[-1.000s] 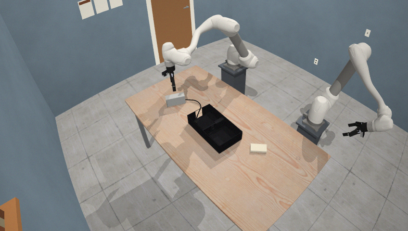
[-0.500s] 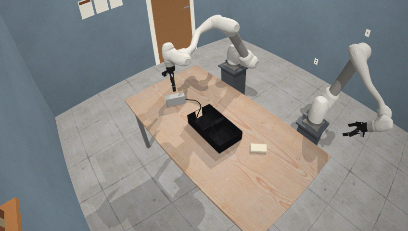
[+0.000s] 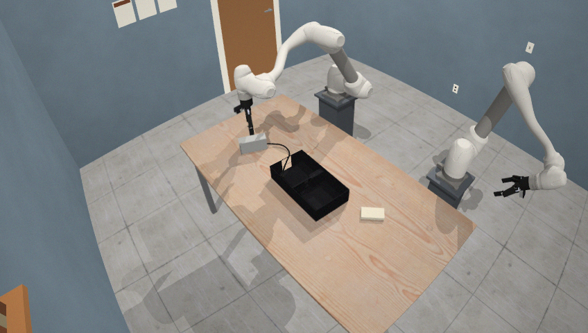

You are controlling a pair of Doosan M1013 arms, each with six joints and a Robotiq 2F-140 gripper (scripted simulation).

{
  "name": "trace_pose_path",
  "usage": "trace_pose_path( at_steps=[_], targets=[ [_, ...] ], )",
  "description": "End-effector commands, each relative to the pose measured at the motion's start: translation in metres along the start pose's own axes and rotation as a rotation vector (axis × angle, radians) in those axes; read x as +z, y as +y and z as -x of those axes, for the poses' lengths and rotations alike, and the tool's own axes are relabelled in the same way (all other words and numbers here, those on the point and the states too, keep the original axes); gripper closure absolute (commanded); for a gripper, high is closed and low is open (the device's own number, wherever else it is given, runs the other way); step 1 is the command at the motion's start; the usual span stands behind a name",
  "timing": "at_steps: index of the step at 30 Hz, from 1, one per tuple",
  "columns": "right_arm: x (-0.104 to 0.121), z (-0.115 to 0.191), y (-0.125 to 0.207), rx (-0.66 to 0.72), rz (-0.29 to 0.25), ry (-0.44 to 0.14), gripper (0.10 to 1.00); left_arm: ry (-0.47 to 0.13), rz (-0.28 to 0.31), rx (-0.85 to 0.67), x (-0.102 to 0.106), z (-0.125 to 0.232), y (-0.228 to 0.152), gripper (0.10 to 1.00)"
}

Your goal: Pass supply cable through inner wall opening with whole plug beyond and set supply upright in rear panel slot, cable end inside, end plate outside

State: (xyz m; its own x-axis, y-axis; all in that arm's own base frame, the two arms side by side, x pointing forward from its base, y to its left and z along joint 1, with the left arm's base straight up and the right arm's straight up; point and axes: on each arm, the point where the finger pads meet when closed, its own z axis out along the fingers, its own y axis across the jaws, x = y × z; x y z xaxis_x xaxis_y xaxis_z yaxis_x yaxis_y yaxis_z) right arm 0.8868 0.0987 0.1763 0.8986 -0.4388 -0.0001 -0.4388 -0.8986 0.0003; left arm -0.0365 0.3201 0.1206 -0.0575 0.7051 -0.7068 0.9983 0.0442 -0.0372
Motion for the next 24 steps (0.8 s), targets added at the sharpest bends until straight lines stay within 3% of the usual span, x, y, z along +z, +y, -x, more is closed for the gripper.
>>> trace_pose_path(
  at_steps=[1, 24],
  targets=[
    [0.004, 0.0, 0.0, 0.0, -0.001, 0.001, 0.098, 0.001, 0.0, 0.0, 0.0, 0.0, 0.0, 0.098],
    [0.074, 0.0, 0.0, 0.0, -0.001, 0.001, 0.098, 0.001, 0.0, 0.0, 0.0, 0.0, 0.0, 0.098]
  ],
)
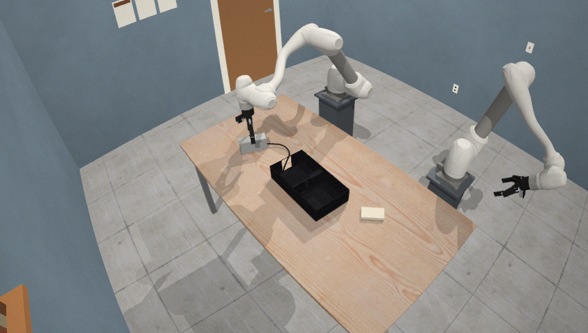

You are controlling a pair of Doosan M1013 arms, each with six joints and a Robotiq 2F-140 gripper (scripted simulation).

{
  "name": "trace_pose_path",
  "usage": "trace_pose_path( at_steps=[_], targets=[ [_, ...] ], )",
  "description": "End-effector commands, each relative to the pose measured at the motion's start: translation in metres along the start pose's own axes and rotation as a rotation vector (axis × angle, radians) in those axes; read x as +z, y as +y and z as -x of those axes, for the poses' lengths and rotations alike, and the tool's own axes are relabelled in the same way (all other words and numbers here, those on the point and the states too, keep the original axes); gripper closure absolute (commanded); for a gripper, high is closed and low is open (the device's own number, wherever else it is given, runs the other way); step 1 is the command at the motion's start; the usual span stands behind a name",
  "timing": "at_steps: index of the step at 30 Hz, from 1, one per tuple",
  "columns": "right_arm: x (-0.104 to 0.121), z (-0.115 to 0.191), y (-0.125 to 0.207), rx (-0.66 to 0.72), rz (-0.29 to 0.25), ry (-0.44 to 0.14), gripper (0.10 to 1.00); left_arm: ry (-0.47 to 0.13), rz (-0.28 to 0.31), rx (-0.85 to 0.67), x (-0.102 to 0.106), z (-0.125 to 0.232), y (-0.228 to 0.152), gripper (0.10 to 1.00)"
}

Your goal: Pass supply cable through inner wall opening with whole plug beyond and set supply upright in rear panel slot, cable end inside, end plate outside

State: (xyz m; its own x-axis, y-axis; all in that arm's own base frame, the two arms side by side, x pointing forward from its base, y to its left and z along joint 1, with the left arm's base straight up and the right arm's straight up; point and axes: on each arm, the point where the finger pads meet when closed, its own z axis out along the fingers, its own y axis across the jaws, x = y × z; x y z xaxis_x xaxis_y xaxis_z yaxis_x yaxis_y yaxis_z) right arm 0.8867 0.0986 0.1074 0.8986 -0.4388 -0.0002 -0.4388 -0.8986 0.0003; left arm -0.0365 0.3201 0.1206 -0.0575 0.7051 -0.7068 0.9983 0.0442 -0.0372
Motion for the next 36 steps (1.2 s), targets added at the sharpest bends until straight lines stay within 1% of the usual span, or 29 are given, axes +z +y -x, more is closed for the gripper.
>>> trace_pose_path(
  at_steps=[1, 10, 12, 18, 24, 33, 34, 36],
  targets=[
    [0.008, 0.0, 0.0, 0.0, -0.001, 0.001, 0.098, 0.001, 0.0, 0.0, 0.0, 0.0, 0.0, 0.098],
    [0.034, 0.0, 0.0, 0.0, -0.001, 0.001, 0.098, 0.001, 0.0, 0.0, 0.0, 0.0, 0.0, 0.098],
    [0.034, 0.0, 0.0, 0.0, -0.001, 0.001, 0.098, 0.001, 0.0, 0.0, 0.0, 0.0, 0.0, 0.098],
    [0.045, 0.0, 0.0, 0.0, -0.001, 0.001, 0.098, 0.001, 0.0, 0.0, 0.0, 0.0, 0.0, 0.098],
    [0.05, 0.0, 0.0, 0.0, -0.001, 0.001, 0.098, 0.001, 0.0, 0.0, 0.0, 0.0, 0.0, 0.098],
    [0.051, 0.0, 0.0, 0.0, -0.001, 0.001, 0.098, 0.001, 0.0, 0.0, 0.0, 0.0, 0.0, 0.098],
    [0.051, 0.0, 0.0, 0.0, -0.001, 0.001, 0.999, 0.001, 0.0, 0.0, 0.0, 0.0, 0.0, 0.098],
    [0.051, 0.0, 0.0, 0.0, -0.001, 0.001, 0.999, 0.001, 0.0, 0.0, 0.0, 0.0, 0.0, 0.098]
  ],
)
